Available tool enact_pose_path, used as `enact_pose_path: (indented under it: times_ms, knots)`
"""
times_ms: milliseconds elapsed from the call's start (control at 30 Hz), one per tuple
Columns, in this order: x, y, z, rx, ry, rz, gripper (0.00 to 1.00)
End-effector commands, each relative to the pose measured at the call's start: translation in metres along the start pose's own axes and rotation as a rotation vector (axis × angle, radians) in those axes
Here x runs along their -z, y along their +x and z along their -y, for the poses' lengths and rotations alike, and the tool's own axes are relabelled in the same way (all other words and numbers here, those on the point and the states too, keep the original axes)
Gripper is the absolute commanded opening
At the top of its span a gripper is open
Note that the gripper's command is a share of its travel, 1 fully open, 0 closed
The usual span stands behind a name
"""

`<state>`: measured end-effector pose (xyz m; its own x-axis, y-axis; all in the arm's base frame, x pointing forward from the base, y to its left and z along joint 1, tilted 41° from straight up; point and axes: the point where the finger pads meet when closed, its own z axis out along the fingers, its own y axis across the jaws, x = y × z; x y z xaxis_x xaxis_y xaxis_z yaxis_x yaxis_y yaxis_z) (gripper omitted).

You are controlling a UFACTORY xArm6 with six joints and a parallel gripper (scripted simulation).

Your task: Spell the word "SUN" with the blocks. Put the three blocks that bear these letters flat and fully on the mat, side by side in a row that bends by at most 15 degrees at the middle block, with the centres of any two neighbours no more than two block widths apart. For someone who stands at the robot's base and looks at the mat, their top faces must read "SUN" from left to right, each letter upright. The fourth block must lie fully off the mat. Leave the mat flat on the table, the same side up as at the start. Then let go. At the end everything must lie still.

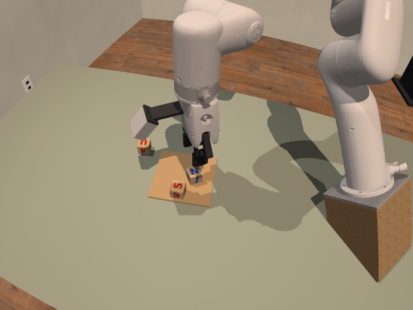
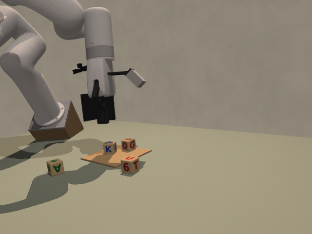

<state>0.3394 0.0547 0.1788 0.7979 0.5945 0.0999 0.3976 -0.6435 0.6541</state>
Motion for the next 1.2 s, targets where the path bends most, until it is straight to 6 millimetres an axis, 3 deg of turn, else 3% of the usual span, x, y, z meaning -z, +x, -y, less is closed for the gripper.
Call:
enact_pose_path:
  times_ms: [0, 1167]
  knots:
    - [0.0007, 0.0010, -0.0004, -0.001, 0.000, -0.003, 0.54]
    - [-0.0053, 0.0009, -0.0005, -0.001, 0.000, -0.003, 0.54]
